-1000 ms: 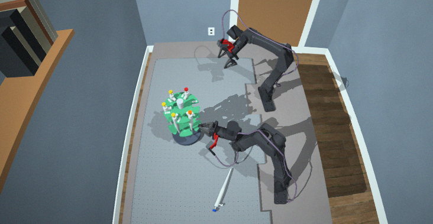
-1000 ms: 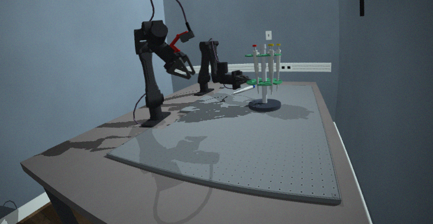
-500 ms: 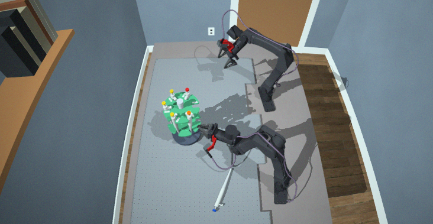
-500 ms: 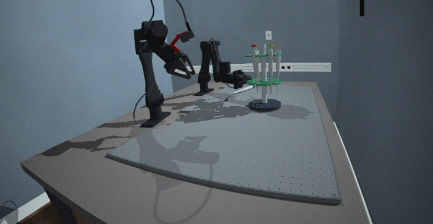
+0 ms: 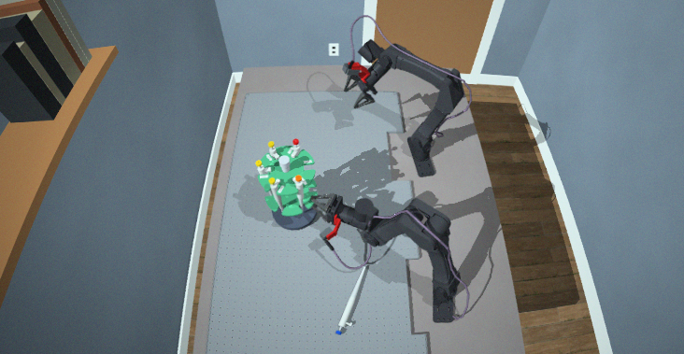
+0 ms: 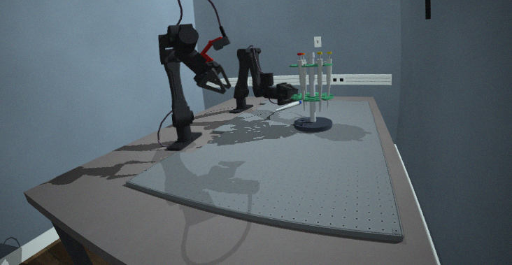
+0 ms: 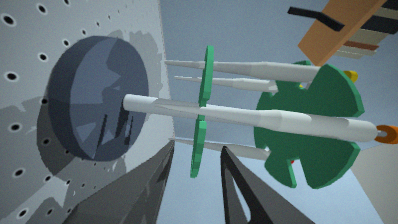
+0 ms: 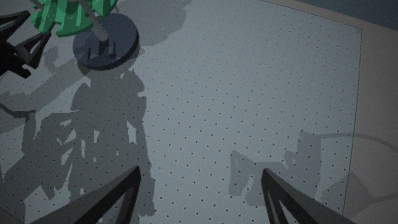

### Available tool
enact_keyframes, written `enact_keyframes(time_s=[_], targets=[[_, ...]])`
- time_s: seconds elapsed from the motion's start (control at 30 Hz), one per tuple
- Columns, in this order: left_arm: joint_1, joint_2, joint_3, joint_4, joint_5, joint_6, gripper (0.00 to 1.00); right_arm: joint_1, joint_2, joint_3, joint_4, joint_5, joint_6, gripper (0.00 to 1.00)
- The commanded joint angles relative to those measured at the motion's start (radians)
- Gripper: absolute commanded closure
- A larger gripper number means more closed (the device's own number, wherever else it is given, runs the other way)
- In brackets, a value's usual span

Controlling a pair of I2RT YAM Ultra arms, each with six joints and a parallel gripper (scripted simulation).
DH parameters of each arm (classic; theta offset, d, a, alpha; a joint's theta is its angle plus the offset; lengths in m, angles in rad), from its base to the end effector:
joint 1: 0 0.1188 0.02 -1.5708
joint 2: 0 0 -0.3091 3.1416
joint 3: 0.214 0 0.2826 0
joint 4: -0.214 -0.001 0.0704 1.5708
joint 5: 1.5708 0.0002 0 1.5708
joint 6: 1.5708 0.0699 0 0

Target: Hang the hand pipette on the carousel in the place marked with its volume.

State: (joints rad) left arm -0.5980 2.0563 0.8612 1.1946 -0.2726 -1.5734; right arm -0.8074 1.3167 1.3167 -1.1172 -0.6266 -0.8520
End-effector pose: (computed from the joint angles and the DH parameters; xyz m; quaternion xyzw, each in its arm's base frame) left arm 0.3906 -0.2421 0.1570 -0.4132 0.5740 -0.5748 0.4116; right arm 0.2197 -0.1689 0.3637 -0.0899 0.9252 0.0449 0.3660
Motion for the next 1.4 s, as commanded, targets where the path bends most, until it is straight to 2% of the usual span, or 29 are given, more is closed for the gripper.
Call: enact_keyframes(time_s=[0.0,1.3,1.37], targets=[[0.004,-0.033,0.003,-0.015,0.007,0.009,0.51,-0.008,0.000,0.024,0.014,-0.021,-0.005,0.00],[0.004,-0.033,0.003,-0.015,0.007,0.009,0.51,-0.008,0.000,0.024,0.014,-0.021,-0.005,0.00],[-0.012,-0.043,-0.038,0.017,-0.008,0.009,0.51,-0.008,0.000,0.024,0.014,-0.021,-0.005,0.00]])
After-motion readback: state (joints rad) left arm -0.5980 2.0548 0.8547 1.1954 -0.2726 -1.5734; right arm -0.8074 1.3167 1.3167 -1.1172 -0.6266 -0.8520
